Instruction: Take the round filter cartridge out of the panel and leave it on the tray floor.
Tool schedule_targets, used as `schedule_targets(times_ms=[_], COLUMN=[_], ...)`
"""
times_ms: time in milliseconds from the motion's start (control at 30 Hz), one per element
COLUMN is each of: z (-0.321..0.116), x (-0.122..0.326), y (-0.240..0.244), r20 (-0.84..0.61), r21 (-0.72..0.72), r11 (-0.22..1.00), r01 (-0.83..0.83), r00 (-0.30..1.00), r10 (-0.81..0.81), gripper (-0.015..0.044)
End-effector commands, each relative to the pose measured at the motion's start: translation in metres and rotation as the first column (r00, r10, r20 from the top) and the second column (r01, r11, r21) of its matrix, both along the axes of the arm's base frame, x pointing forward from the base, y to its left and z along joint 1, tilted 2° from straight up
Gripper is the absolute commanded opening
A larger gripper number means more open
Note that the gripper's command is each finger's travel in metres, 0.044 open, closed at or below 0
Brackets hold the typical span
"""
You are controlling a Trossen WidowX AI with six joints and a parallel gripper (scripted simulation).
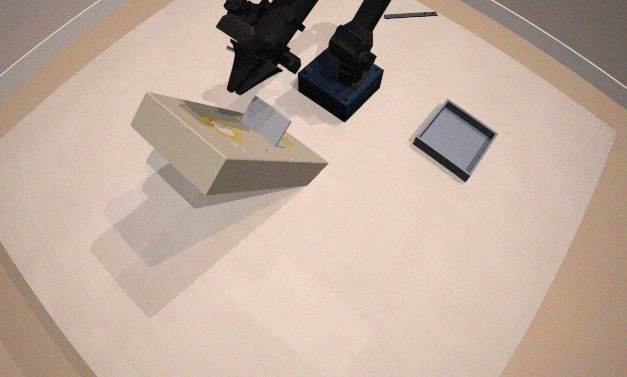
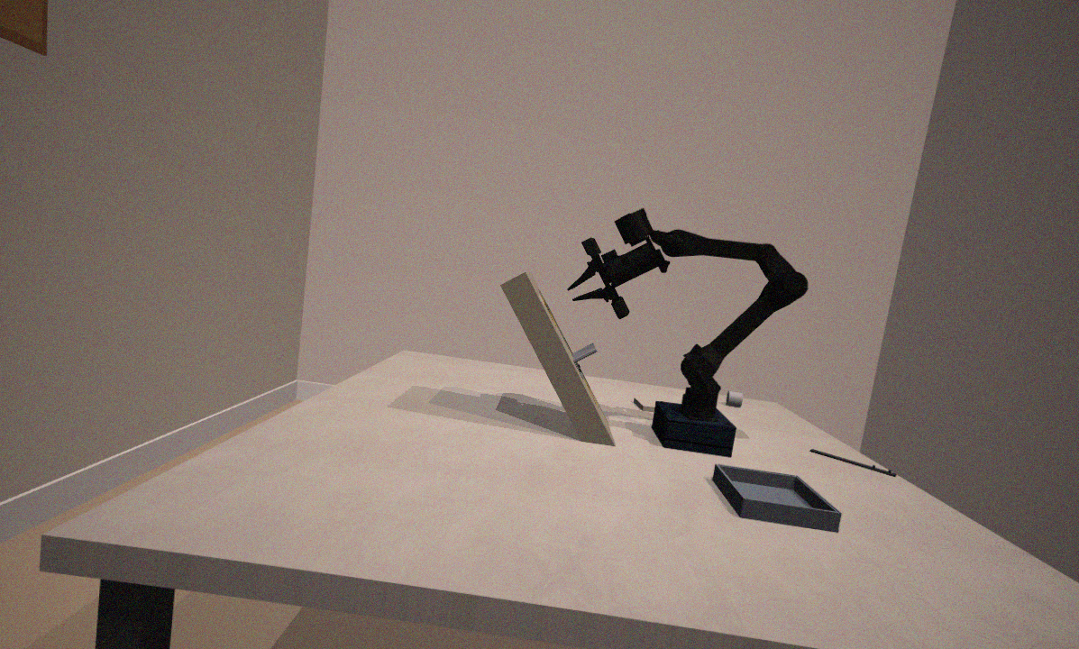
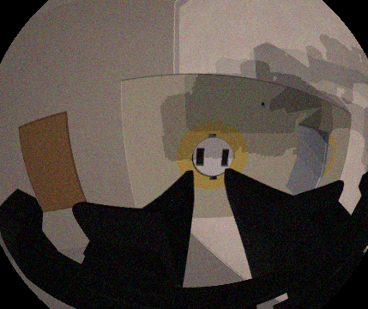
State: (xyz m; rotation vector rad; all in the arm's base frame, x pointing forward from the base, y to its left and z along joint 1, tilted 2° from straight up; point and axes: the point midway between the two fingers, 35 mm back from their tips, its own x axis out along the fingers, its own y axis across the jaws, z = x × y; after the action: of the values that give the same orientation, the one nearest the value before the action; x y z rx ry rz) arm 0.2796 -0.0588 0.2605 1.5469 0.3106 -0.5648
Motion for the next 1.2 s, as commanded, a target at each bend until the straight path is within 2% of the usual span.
schedule_targets(times_ms=[0,367,1167], z=[-0.008,-0.009,-0.028], x=[-0.007,-0.005,0.028], y=[0.009,0.009,0.004], r20=[-0.003,-0.003,-0.001], r21=[0.079,0.079,0.079], r11=[0.997,0.997,0.997], r01=[0.017,0.017,0.017], r00=[1.0,1.0,1.0], r10=[-0.017,-0.017,-0.017], gripper=[0.0109,0.0109,0.0109])
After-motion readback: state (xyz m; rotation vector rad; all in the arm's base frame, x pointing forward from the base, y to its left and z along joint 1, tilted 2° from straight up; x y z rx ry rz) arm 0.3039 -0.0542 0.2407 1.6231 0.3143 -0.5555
